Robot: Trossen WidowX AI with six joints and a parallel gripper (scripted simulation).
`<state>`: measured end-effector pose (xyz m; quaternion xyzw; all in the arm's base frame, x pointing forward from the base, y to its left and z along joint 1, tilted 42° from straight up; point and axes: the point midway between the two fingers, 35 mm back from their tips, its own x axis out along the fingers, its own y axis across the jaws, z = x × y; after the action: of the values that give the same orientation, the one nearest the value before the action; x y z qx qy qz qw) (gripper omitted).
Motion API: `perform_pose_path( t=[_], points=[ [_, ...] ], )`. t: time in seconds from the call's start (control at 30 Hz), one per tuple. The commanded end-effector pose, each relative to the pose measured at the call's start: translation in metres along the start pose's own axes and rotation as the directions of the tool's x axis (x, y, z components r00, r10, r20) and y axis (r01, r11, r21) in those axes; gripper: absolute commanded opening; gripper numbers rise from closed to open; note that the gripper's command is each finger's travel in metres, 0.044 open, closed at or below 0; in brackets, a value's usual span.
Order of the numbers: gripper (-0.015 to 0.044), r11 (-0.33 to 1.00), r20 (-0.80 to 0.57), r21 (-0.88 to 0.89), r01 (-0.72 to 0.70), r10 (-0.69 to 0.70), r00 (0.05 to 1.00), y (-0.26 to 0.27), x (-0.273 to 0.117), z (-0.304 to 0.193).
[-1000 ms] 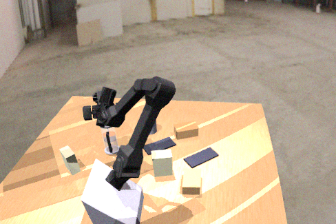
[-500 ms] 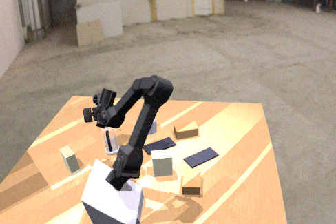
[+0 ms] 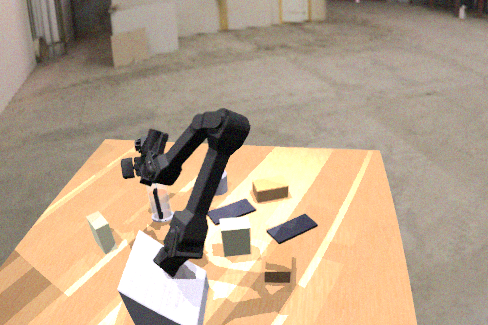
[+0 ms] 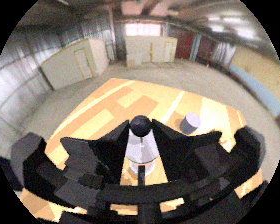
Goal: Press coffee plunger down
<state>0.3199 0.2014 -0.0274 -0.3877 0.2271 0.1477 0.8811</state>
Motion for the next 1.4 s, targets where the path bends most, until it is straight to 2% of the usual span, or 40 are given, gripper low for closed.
perform_pose_path(
  t=[0.0,1.37],
  points=[
    [0.0127,1.000,-0.045,-0.023,0.005,-0.006,0.999,-0.0005,0.0050,-0.0136],
    [0.0127,1.000,-0.044,-0.023,0.005,-0.006,0.999,0.0010,0.0128,-0.0087]
  ],
)
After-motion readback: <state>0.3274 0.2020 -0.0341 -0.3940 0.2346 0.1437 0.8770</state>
